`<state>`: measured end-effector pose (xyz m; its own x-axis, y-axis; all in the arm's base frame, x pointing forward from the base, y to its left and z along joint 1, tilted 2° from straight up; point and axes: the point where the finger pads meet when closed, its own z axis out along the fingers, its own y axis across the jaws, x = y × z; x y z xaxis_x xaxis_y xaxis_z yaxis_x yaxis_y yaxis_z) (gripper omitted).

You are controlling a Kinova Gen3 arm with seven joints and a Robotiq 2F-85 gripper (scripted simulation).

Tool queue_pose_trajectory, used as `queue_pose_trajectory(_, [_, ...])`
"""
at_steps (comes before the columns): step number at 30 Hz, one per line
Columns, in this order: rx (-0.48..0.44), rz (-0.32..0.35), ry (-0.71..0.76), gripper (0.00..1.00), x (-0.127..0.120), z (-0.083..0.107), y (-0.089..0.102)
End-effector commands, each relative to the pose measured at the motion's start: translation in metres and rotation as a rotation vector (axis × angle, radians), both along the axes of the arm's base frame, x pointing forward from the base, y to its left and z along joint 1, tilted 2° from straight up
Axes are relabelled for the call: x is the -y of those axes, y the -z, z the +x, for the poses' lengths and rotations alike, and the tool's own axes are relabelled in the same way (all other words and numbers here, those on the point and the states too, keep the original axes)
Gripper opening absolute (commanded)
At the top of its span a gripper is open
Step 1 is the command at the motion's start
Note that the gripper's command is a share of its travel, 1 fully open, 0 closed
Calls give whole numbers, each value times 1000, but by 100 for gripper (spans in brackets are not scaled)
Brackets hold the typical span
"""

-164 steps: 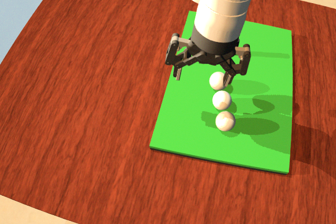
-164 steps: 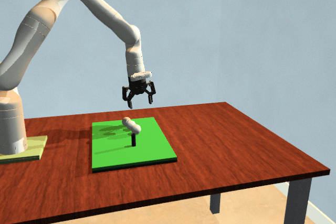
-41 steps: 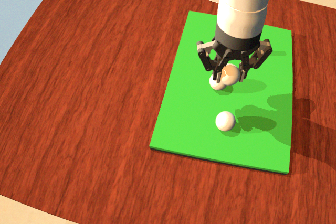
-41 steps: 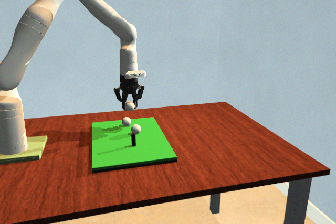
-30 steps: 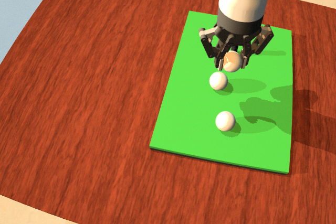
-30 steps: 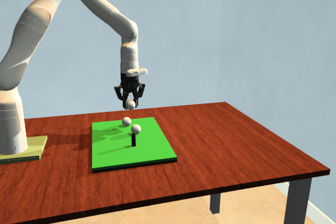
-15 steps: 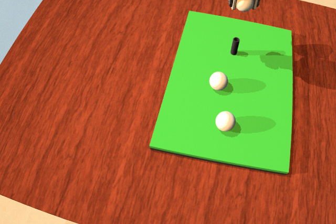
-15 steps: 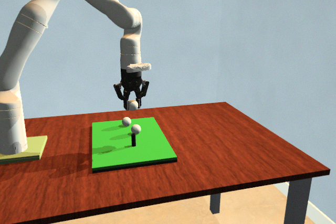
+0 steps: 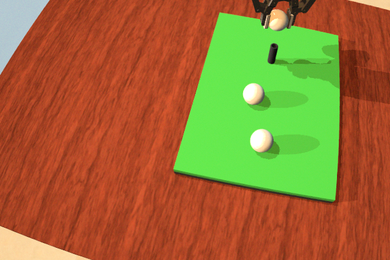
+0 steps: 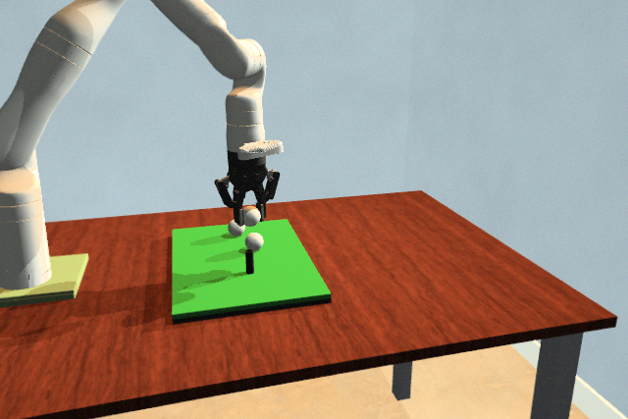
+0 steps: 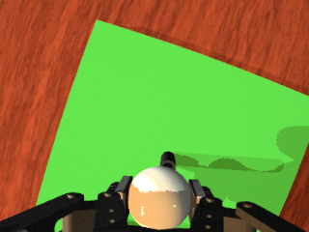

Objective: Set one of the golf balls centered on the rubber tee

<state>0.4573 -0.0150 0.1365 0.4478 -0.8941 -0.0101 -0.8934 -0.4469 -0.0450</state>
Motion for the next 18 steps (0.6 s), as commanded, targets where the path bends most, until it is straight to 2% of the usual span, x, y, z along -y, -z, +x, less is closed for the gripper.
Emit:
queue_pose_trajectory(1, [-21,-5,7,0,3,-5,22])
queue_pose_trajectory(6, [-21,-6,7,0,3,-5,38])
queue_pose_trajectory(18, [-21,-5,7,0,3,-4,44])
